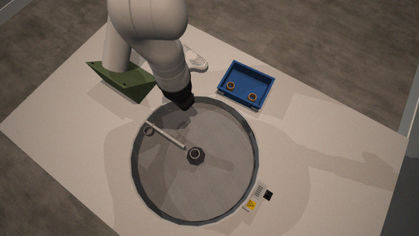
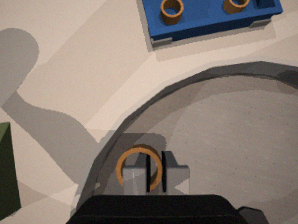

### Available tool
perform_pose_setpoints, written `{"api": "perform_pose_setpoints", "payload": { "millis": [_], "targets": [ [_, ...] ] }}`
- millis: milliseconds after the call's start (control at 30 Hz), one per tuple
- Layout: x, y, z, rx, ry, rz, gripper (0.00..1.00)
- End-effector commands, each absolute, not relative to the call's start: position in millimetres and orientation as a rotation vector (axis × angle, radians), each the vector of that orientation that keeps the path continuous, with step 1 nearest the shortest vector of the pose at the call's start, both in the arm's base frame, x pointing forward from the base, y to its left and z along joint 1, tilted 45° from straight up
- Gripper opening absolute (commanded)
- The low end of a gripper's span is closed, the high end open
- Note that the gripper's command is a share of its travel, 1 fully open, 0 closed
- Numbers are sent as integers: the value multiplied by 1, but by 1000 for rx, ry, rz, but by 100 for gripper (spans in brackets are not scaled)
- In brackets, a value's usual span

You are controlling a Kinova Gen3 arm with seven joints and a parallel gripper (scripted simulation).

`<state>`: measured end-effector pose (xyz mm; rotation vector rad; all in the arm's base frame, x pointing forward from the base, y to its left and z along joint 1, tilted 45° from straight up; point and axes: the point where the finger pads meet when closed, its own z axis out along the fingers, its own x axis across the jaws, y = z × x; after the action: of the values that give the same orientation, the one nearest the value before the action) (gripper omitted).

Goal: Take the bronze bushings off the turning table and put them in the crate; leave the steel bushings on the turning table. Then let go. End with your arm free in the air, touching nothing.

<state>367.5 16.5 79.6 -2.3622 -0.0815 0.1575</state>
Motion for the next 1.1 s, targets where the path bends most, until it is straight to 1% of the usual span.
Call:
{"api": "perform_pose_setpoints", "payload": {
  "millis": [0, 133, 300, 700, 867, 1067],
  "targets": [
    [369, 16, 81, -2366, -85, 152, 0],
    [369, 16, 81, -2366, -85, 152, 0],
    [386, 55, 115, -2366, -84, 153, 0],
    [386, 55, 115, -2366, -84, 153, 0],
    [404, 93, 149, -2365, -84, 154, 0],
    [404, 93, 149, -2365, -84, 154, 0]
  ]
}}
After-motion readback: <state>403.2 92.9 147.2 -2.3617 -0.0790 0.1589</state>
